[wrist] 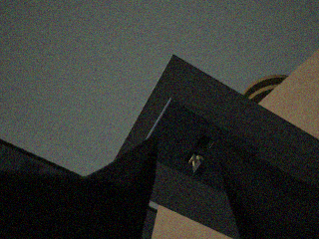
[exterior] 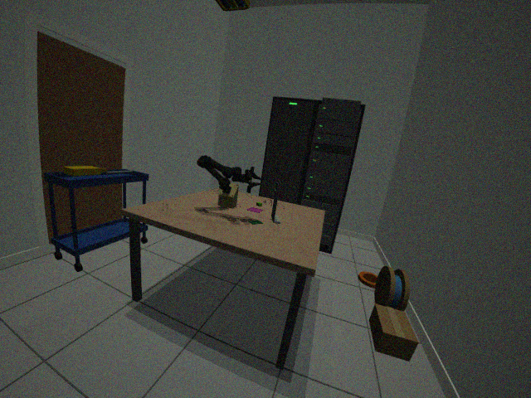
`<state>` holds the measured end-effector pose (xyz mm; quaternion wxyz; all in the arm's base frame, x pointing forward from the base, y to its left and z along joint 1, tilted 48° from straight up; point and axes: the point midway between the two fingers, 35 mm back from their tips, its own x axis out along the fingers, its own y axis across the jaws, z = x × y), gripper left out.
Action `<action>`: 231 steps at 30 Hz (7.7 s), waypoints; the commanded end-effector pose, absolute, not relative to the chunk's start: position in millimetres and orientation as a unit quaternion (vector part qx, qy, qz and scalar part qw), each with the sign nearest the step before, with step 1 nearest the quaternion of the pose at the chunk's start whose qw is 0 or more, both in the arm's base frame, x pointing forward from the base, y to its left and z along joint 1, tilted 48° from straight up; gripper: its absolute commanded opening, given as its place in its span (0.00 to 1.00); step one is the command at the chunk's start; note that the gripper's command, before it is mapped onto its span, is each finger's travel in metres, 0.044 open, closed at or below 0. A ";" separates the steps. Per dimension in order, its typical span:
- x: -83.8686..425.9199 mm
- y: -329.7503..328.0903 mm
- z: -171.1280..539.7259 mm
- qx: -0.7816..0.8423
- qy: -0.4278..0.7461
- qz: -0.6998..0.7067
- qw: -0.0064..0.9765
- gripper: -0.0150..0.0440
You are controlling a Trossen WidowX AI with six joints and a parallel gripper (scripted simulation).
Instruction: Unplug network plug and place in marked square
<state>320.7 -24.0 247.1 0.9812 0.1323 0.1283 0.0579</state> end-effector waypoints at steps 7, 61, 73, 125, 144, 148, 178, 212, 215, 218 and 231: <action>306.8 -36.5 194.9 0.270 0.229 0.079 0.932 0.52; 389.7 -24.8 155.5 0.344 0.263 0.087 0.897 0.52; 405.7 -20.9 150.6 0.344 0.263 0.087 0.897 0.52; 400.7 -21.0 151.1 0.344 0.262 0.087 0.897 0.25; 390.1 -23.7 154.4 0.344 0.262 0.087 0.897 0.25; 387.9 -24.4 155.2 0.344 0.263 0.087 0.897 0.25; 370.9 -29.4 161.3 0.344 0.263 0.087 0.897 0.25; 351.4 -34.9 168.1 0.343 0.263 0.087 0.897 0.25; 352.3 -34.8 168.6 0.345 0.262 0.084 0.897 0.25; 350.2 -28.4 174.5 0.345 0.263 0.085 0.897 0.25; 332.6 6.2 205.7 0.345 0.264 0.087 0.897 0.25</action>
